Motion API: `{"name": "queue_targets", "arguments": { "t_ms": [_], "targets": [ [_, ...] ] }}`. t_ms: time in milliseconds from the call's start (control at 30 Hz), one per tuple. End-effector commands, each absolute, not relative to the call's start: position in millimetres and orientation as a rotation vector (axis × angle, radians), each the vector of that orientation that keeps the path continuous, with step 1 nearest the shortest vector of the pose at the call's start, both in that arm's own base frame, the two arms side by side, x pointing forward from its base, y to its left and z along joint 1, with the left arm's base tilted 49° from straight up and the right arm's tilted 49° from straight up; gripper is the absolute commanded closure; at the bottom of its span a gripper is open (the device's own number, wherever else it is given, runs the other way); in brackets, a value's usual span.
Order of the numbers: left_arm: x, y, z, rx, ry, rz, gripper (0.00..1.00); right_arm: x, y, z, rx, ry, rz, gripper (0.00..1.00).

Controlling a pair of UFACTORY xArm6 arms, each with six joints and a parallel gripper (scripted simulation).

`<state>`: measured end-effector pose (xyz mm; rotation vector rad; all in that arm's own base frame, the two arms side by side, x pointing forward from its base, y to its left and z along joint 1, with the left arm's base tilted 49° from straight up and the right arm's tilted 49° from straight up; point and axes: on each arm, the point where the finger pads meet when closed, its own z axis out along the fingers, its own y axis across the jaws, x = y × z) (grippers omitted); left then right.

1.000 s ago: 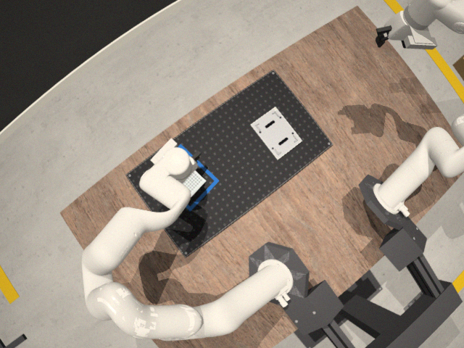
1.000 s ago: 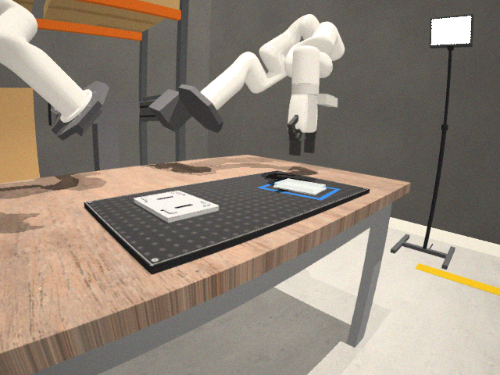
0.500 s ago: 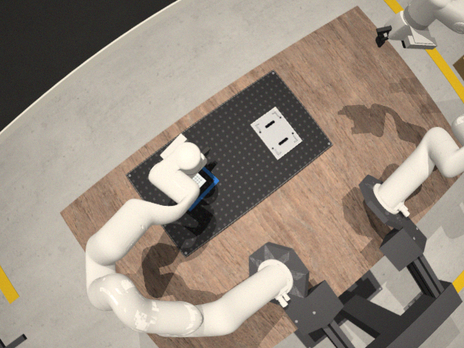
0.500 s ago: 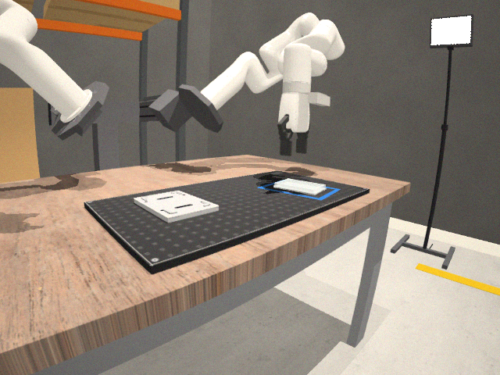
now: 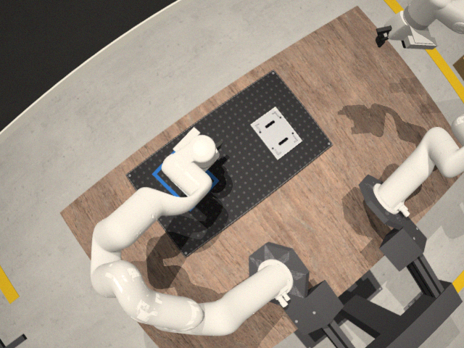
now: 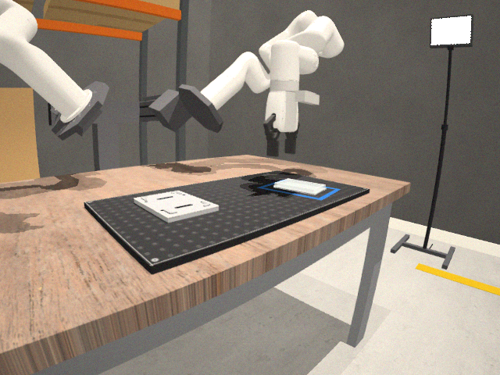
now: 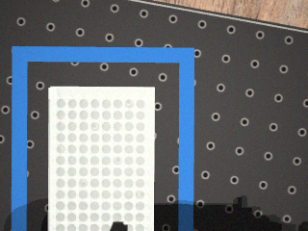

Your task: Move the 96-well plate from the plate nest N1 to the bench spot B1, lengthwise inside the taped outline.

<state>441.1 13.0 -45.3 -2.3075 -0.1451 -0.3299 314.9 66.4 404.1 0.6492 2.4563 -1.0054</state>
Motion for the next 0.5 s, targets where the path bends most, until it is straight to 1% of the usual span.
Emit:
{"name": "queue_targets", "arguments": {
  "t_ms": [0,467],
  "targets": [
    [440.1,0.3,-58.4,-2.308,-0.145,-0.333,0.0,315.1,66.8,404.6,0.649,2.456,-1.003,0.0],
    [436.4,-16.9,-78.5,-2.308,-0.145,-0.333,0.0,315.1,66.8,404.6,0.649,2.456,-1.003,0.0]
  ]
}}
